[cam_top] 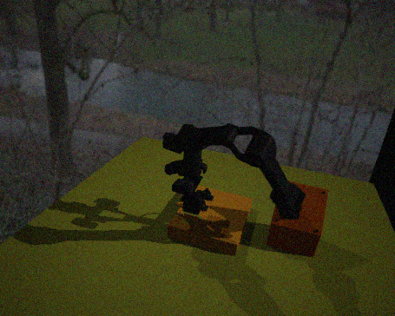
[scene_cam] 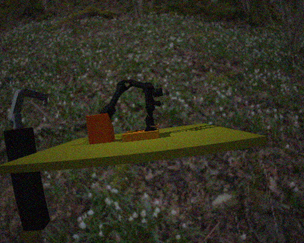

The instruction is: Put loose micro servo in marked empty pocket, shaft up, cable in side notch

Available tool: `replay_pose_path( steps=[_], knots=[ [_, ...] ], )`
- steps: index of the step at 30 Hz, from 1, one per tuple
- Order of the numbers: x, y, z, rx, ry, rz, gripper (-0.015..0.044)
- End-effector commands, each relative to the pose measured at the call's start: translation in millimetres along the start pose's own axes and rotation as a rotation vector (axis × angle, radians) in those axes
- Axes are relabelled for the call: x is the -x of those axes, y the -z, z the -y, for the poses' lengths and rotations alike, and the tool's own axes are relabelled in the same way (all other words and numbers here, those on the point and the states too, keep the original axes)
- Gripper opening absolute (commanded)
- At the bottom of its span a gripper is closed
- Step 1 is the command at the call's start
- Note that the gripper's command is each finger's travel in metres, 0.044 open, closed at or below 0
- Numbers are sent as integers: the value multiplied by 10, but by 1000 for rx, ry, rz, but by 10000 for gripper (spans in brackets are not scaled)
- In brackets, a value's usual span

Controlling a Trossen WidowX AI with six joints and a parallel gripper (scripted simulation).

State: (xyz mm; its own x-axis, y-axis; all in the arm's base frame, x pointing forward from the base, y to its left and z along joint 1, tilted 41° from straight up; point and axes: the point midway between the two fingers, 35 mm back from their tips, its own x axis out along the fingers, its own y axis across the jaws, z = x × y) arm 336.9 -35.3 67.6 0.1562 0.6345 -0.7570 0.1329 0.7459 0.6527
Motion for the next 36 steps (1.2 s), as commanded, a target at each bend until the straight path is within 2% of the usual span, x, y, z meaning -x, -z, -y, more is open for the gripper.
replay_pose_path(
  steps=[1, 36],
  knots=[
    [-27, -32, -5, -4, -2, 0, 0],
    [-302, -28, -12, -4, -4, 1, 0]
  ],
)
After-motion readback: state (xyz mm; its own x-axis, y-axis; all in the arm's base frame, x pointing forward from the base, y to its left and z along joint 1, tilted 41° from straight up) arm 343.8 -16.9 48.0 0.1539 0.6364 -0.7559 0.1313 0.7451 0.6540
